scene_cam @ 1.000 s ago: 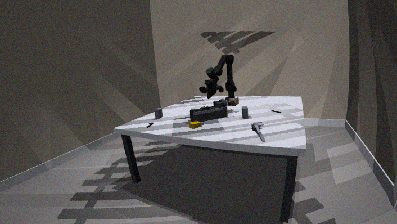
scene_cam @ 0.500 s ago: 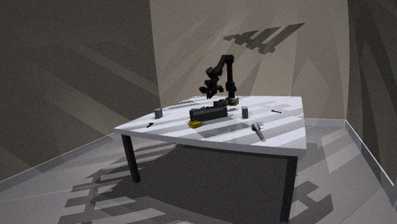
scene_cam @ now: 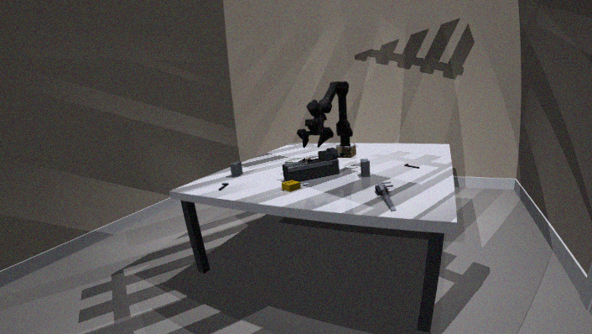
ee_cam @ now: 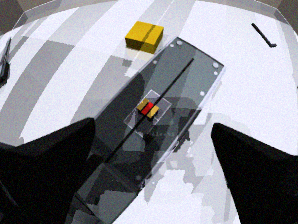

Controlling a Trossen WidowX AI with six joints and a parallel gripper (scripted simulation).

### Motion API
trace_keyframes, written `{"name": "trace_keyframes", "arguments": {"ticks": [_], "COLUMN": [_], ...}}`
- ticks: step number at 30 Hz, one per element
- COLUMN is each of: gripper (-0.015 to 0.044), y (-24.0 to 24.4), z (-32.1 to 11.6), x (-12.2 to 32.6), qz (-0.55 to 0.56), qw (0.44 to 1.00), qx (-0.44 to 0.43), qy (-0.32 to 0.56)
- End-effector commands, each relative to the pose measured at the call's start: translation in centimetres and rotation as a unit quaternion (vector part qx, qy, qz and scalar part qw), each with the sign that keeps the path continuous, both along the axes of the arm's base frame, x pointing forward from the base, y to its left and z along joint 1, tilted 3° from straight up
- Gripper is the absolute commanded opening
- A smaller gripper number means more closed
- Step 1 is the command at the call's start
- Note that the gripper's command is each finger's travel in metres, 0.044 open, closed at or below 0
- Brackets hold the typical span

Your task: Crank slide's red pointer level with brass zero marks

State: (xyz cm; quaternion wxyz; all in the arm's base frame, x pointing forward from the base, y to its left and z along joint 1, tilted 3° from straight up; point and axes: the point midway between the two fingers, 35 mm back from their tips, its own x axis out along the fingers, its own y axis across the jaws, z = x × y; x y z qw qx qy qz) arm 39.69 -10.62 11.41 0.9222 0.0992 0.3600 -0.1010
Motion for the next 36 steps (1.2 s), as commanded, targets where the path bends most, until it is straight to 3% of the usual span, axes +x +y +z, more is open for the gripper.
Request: {"name": "trace_keyframes", "arguments": {"ticks": [1, 15, 36], "gripper": [0.0361, 0.0000, 0.0000], "y": [-0.01, -0.01, 0.00], "z": [0.00, 0.00, 0.00], "x": [0.00, 0.00, 0.00], "qz": [0.000, 0.000, 0.000], "qw": [1.000, 1.000, 1.000], "qx": [0.000, 0.000, 0.000], "qy": [0.000, 0.000, 0.000]}}
